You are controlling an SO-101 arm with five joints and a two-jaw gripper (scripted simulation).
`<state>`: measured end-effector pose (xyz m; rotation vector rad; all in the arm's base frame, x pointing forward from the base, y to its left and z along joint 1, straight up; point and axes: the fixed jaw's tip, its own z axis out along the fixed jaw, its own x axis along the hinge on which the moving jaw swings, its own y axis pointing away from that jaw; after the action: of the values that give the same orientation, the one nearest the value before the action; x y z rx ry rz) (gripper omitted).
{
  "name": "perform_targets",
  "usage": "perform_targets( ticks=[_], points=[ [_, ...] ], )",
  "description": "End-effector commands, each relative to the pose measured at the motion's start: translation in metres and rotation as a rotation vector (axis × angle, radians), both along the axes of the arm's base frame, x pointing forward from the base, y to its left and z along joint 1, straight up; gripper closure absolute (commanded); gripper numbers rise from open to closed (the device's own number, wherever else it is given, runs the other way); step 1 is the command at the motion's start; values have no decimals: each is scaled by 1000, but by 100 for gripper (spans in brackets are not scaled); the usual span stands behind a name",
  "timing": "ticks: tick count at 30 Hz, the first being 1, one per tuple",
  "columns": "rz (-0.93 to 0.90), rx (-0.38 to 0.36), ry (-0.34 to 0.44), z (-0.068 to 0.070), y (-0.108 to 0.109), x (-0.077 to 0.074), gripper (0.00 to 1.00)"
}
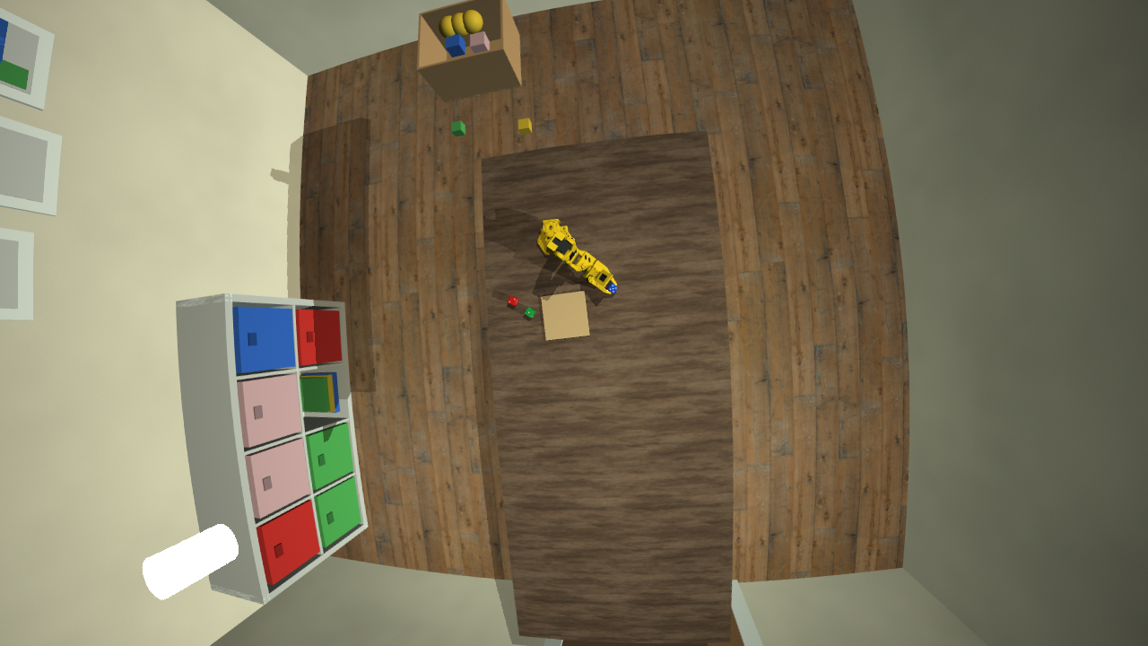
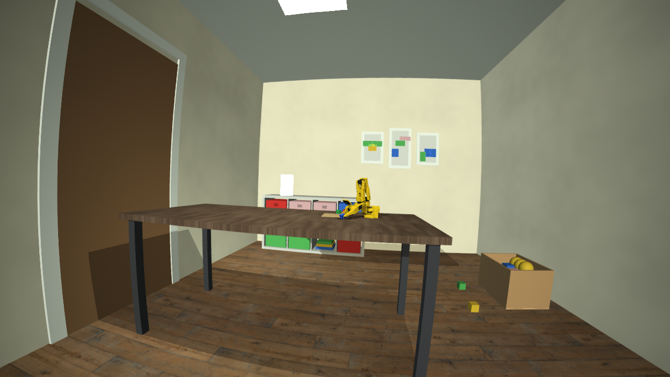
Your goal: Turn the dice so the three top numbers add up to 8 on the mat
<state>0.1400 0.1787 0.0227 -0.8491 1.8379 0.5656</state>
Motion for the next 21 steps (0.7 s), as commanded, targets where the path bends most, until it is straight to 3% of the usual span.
perform_targets(
  ticks=[1, 9, 21],
  points=[
    [7, 37, -19, 4, 5, 1, 100],
    [7, 37, -19, 4, 5, 1, 99],
    [7, 37, -19, 4, 5, 1, 86]
  ],
)
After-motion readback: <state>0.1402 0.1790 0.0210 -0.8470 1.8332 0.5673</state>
